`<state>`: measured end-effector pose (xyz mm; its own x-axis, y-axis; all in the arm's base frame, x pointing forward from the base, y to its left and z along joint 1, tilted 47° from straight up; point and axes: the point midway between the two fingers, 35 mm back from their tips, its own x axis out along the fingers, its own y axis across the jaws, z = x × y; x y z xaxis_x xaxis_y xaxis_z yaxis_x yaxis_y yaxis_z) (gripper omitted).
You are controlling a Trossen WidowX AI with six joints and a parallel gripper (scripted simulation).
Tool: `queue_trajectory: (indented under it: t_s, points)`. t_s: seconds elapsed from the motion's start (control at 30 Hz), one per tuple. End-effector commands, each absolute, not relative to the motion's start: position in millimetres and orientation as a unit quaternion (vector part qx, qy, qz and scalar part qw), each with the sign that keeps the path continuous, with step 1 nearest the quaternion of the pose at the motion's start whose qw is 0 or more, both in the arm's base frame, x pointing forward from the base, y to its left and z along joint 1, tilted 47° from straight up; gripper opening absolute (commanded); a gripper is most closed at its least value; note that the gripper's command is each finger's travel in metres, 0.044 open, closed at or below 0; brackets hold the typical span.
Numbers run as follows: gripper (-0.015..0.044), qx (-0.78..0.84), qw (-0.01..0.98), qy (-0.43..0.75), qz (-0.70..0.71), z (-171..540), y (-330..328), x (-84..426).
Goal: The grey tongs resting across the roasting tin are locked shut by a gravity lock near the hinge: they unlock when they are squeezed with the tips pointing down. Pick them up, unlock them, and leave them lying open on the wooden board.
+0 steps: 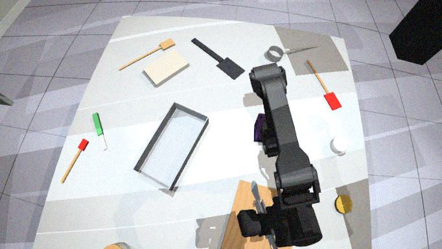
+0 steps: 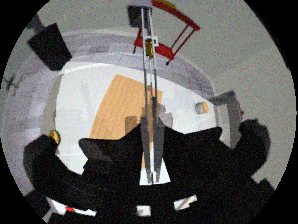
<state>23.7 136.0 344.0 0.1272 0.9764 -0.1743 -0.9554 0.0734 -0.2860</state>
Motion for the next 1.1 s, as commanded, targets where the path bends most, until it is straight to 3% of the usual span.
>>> queue_trajectory:
  t_s: [0.0, 1.07]
  points:
    - [-0.0150, -0.138, 0.738, -0.037, 0.659, 348, 133, 27]
    - [-0.0150, 0.069, 0.735, 0.009, 0.674, 335, 132, 42]
